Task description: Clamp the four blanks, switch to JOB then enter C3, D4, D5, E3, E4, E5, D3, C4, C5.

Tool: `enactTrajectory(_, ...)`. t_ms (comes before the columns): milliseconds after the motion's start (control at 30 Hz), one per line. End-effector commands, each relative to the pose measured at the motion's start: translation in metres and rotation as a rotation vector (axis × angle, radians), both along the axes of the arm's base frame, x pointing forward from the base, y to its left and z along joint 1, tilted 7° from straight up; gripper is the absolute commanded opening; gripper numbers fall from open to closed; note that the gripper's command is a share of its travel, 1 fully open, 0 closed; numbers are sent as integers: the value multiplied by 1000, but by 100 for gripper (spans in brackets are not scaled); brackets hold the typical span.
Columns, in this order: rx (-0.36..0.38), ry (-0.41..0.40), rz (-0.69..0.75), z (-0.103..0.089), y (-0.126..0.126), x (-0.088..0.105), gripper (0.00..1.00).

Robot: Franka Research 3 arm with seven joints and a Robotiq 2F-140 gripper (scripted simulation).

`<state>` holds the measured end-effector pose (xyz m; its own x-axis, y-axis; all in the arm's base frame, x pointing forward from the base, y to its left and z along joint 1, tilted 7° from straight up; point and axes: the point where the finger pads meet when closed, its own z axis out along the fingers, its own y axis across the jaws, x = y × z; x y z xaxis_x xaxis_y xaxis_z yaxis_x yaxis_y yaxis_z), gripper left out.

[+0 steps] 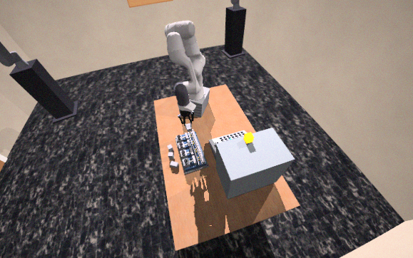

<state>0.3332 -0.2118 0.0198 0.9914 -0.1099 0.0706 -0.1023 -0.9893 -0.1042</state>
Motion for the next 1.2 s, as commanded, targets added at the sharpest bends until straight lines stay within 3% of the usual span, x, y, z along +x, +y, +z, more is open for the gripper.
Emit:
enactTrajectory(0, -5, -5, 3, -2, -1, 2, 0)
enactTrajectory(1167, -5, -5, 3, -43, 3, 5, 0)
